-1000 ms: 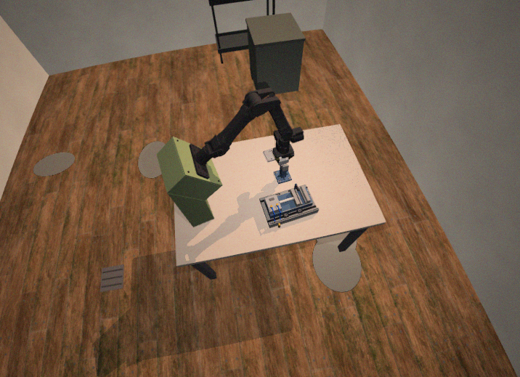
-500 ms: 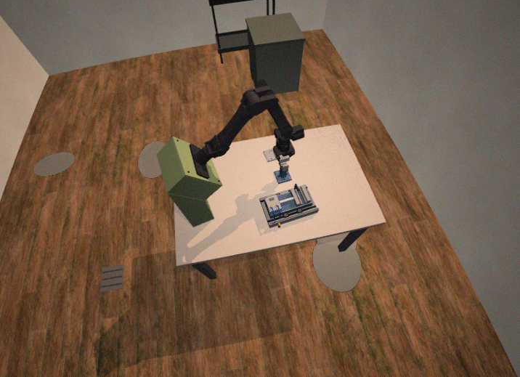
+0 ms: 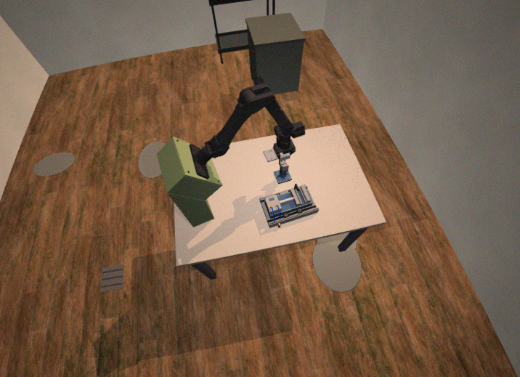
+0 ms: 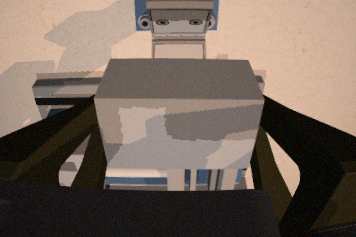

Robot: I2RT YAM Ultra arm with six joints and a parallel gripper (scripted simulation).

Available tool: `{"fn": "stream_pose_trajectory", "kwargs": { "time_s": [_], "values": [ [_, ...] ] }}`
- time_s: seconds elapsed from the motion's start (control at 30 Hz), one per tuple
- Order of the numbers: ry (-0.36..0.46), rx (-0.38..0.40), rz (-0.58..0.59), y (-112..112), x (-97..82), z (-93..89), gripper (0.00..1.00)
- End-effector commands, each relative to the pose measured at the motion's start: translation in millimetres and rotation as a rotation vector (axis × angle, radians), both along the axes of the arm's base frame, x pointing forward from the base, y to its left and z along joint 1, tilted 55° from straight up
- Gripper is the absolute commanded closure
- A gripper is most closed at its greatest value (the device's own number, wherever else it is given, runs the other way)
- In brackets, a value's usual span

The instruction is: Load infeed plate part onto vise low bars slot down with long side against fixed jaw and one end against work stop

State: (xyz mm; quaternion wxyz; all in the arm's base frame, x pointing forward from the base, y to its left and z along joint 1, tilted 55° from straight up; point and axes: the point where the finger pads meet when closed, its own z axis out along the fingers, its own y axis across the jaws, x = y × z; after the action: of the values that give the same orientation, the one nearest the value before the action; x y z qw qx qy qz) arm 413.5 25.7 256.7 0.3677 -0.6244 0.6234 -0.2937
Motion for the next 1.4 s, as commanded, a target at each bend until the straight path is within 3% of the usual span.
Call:
{"fn": "stream_pose_trajectory", "kwargs": {
  "time_s": [0.0,0.93,1.1,1.37],
  "values": [
    [0.021,0.0,0.002,-3.4,-14.1,-2.1,1.0],
    [0.001,0.004,0.001,-4.2,-22.7,14.1,1.0],
    [-0.019,0.021,-0.012,-6.0,-19.8,24.7,1.0],
    [0.025,0.053,-0.035,-10.8,-11.8,11.3,1.0]
  ]
}}
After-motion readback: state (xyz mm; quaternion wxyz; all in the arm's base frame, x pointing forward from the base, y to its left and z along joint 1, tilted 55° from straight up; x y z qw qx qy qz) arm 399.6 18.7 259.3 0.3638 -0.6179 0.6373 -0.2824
